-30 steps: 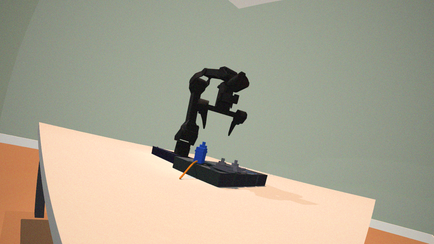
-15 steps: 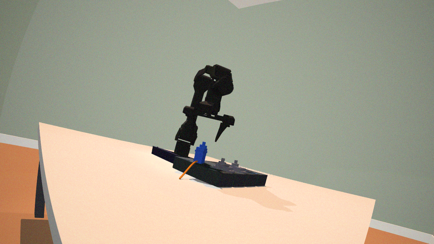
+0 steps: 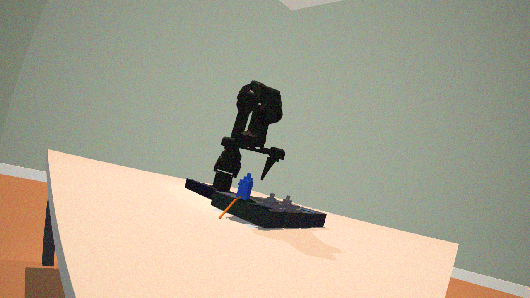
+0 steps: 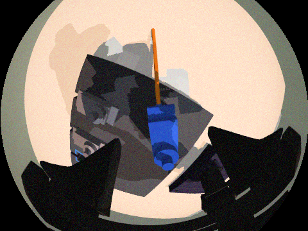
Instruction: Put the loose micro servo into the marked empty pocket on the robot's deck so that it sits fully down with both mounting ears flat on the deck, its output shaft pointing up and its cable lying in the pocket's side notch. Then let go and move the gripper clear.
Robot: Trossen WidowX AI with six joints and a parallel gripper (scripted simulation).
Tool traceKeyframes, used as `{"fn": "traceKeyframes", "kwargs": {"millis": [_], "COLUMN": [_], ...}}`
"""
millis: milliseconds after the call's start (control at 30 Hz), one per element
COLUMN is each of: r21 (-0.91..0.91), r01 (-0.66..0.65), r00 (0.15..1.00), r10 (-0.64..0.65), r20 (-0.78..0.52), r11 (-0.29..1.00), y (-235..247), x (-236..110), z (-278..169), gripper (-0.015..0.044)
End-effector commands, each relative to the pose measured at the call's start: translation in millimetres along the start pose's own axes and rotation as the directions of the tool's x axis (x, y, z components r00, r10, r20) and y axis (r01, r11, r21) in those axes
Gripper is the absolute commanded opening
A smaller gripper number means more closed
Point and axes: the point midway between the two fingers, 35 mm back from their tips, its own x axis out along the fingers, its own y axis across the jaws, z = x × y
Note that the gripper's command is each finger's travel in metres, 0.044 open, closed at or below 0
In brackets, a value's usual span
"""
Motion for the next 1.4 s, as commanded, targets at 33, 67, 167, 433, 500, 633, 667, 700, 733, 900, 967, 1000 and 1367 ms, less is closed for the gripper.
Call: {"fn": "traceKeyframes", "kwargs": {"millis": [33, 67, 167, 433, 500, 633, 667, 700, 733, 900, 967, 1000, 1367], "r21": [0.004, 0.004, 0.004, 0.004, 0.004, 0.004, 0.004, 0.004, 0.004, 0.004, 0.004, 0.004, 0.004], "r01": [-0.003, -0.003, -0.003, -0.003, -0.003, -0.003, -0.003, -0.003, -0.003, -0.003, -0.003, -0.003, -0.002], "r00": [1.0, 1.0, 1.0, 1.0, 1.0, 1.0, 1.0, 1.0, 1.0, 1.0, 1.0, 1.0, 1.0], "r10": [0.003, 0.003, 0.003, 0.003, 0.003, 0.003, 0.003, 0.003, 0.003, 0.003, 0.003, 0.003, 0.002], "r20": [-0.005, -0.005, -0.005, -0.005, -0.005, -0.005, -0.005, -0.005, -0.005, -0.005, -0.005, -0.005, -0.006], "r11": [1.0, 1.0, 1.0, 1.0, 1.0, 1.0, 1.0, 1.0, 1.0, 1.0, 1.0, 1.0, 1.0], "y": [0, 0, 0, 0, 0, 0, 0, 0, 0, 0, 0, 0, -5], "x": [7, 8, 13, 22, 22, 22, 22, 22, 22, 22, 22, 22, -8], "z": [-1, -1, -1, -1, -1, -1, -1, -1, -1, -1, -1, -1, -10], "gripper": [0.044, 0.044, 0.044, 0.0414, 0.0361, 0.0256, 0.023, 0.0204, 0.0177, 0.0105, 0.0092, 0.0085, 0.0]}}
